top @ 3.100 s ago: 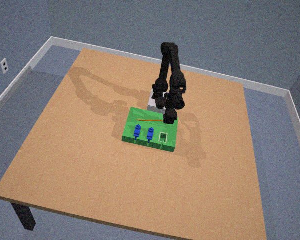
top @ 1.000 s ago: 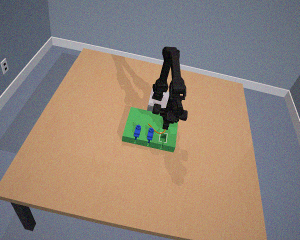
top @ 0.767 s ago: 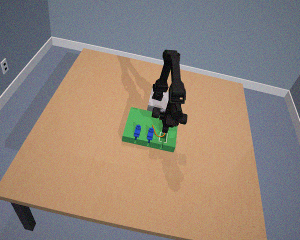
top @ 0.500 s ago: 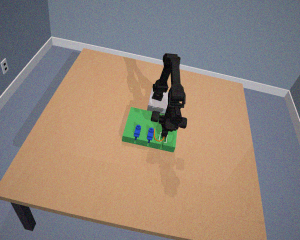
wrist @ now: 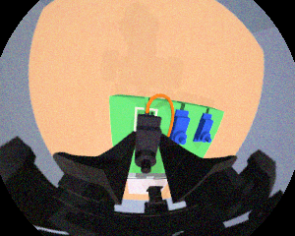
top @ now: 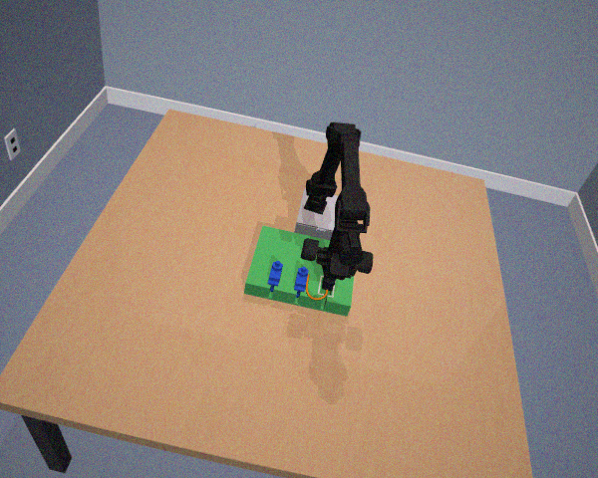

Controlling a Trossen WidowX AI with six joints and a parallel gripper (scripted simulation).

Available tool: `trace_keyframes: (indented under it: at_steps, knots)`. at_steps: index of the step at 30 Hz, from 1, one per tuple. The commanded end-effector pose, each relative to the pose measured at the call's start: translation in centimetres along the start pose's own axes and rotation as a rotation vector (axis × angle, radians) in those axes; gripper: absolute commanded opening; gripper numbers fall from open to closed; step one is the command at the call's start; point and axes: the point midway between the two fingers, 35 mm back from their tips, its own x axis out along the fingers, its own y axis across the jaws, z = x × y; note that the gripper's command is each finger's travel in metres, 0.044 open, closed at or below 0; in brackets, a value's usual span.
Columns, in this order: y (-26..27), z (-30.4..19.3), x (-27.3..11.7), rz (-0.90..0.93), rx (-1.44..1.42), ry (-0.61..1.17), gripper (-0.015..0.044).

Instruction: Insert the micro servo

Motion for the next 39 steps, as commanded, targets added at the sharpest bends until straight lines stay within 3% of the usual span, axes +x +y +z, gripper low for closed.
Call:
trace_keyframes:
  at_steps: [1, 39]
  knots:
    - [0.0, 0.0, 0.6, 0.0, -0.003, 0.0, 0.0]
    - [0.0, 0.0, 2.8, 0.0, -0.003, 0.0, 0.0]
